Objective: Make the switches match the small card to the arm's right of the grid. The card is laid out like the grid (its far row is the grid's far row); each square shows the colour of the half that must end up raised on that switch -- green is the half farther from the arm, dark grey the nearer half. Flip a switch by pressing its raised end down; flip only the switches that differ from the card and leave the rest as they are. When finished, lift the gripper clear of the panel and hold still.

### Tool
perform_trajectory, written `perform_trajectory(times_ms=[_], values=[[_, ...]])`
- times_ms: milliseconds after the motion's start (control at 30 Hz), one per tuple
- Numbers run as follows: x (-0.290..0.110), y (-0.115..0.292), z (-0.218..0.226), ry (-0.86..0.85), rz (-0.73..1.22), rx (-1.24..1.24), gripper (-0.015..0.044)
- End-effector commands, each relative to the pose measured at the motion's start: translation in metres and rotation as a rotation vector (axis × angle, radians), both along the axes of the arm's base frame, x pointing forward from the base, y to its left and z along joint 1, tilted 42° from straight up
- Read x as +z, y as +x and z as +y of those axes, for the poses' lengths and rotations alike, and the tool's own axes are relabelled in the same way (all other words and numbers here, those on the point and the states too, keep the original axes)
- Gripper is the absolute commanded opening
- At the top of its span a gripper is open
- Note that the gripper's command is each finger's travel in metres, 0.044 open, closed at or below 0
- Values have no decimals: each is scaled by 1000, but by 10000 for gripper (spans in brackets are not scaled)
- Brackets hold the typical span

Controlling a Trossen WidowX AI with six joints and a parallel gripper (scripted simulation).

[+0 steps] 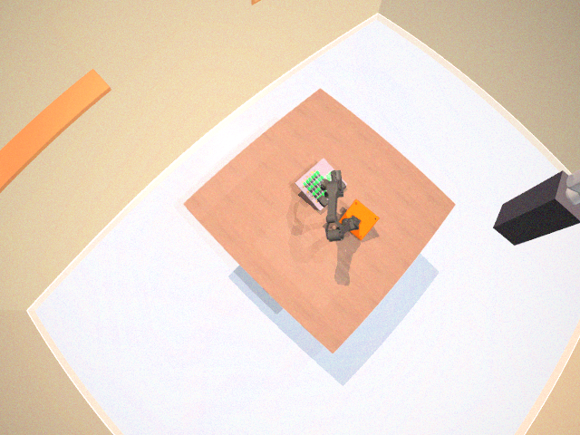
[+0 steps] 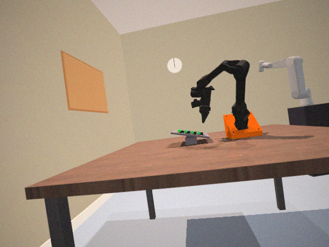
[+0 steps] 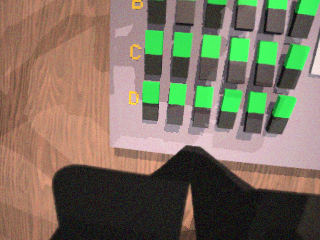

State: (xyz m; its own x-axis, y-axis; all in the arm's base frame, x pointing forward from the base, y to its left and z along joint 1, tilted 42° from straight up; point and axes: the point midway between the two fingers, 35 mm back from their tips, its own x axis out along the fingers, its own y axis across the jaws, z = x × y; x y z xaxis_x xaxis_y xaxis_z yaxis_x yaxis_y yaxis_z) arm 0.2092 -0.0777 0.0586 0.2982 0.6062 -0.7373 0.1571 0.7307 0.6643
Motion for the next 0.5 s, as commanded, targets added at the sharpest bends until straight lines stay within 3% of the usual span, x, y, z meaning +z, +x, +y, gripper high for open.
perform_trajectory(times_ms=[0,200,467], values=[[-6,-1,-8,-4,-5,7,0],[-31,8,12,-7,-24,-9,0],[-32,9,14,-7,-25,-10,0]])
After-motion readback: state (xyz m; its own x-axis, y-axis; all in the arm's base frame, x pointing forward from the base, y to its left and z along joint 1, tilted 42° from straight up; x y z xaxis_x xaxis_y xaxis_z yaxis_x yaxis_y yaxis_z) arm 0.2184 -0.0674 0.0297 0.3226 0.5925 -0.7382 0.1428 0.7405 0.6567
